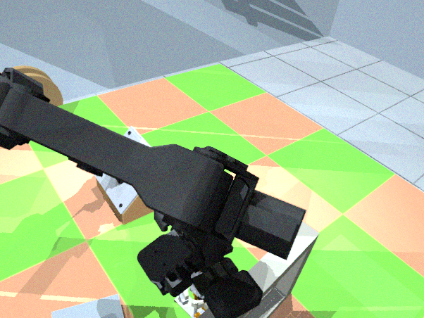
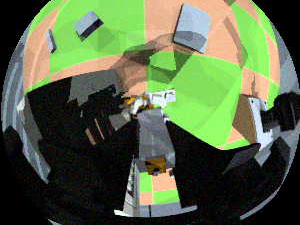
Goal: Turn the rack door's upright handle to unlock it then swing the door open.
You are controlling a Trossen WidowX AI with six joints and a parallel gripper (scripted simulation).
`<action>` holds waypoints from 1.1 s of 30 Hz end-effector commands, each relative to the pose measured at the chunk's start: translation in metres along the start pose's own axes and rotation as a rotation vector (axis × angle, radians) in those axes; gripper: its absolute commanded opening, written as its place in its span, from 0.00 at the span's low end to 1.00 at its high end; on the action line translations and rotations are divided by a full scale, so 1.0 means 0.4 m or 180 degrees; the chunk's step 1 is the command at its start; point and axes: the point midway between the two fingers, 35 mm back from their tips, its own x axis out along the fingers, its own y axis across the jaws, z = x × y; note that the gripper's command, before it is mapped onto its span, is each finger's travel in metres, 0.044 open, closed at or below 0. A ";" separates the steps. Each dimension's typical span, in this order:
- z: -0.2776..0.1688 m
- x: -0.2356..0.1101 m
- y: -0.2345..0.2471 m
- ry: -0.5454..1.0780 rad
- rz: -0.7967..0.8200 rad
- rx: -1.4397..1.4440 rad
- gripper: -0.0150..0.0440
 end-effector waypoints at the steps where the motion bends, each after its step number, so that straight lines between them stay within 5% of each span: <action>1: -0.001 0.001 0.004 0.0006 0.0008 0.0292 0.27; 9: -0.001 0.001 0.004 0.0006 0.0008 0.0292 0.27; 20: -0.001 0.001 0.004 0.0006 0.0008 0.0292 0.73; 33: 0.000 0.001 0.004 0.0003 0.0009 -0.1519 0.73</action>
